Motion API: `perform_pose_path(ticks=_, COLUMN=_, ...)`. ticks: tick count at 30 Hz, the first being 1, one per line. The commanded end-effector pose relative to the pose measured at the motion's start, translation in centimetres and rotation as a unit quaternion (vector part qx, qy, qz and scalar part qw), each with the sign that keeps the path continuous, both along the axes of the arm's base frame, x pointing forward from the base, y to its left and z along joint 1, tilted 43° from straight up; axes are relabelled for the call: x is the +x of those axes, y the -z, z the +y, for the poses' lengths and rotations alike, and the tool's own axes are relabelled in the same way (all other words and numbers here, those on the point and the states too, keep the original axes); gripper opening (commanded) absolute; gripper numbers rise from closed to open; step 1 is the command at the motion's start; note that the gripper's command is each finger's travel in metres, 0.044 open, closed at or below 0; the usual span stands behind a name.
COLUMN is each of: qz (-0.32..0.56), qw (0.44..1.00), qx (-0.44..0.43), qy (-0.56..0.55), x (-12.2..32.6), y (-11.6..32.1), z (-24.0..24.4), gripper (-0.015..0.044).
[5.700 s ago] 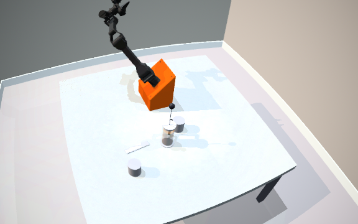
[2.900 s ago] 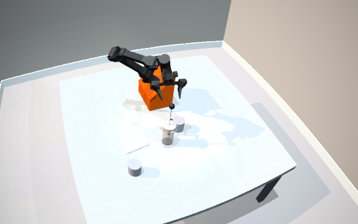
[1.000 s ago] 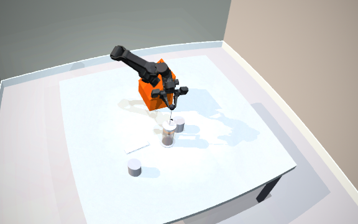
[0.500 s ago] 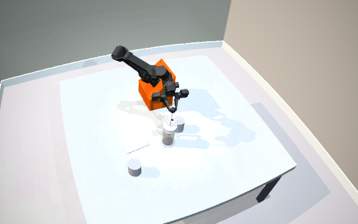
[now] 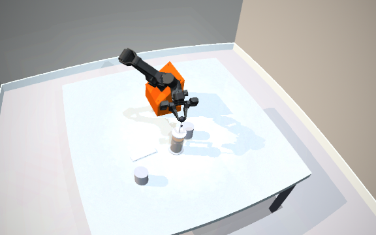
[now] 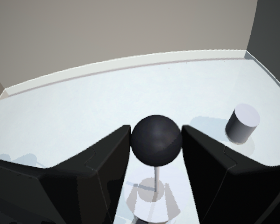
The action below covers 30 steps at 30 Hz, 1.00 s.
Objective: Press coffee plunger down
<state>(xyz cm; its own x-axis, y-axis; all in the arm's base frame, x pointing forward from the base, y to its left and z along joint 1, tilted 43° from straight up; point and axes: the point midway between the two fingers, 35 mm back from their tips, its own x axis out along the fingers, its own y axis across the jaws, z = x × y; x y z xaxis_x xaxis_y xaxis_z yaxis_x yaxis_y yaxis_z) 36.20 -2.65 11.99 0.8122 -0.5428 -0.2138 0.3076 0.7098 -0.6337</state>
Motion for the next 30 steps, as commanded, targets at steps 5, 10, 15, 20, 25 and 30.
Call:
perform_pose_path(ticks=5, qz=0.031, qw=0.999, qx=-0.009, qy=0.017, x=-0.8, y=2.8, z=-2.1, gripper=0.0125)
perform_pose_path(ticks=10, qz=0.031, qw=0.999, qx=-0.009, qy=0.017, x=-0.7, y=3.4, z=-2.8, gripper=0.0125)
perform_pose_path(ticks=15, qz=0.03, qw=0.999, qx=-0.01, qy=0.017, x=-0.7, y=3.9, z=-3.4, gripper=0.0125)
perform_pose_path(ticks=20, qz=0.03, qw=0.999, qx=-0.011, qy=0.016, x=-0.5, y=4.4, z=-4.0, gripper=0.0125)
perform_pose_path(ticks=25, qz=0.029, qw=0.999, qx=-0.012, qy=0.016, x=-0.1, y=4.8, z=-4.5, gripper=0.0125)
perform_pose_path(ticks=30, qz=0.028, qw=0.999, qx=-0.013, qy=0.016, x=0.3, y=4.9, z=-4.7, gripper=0.0125)
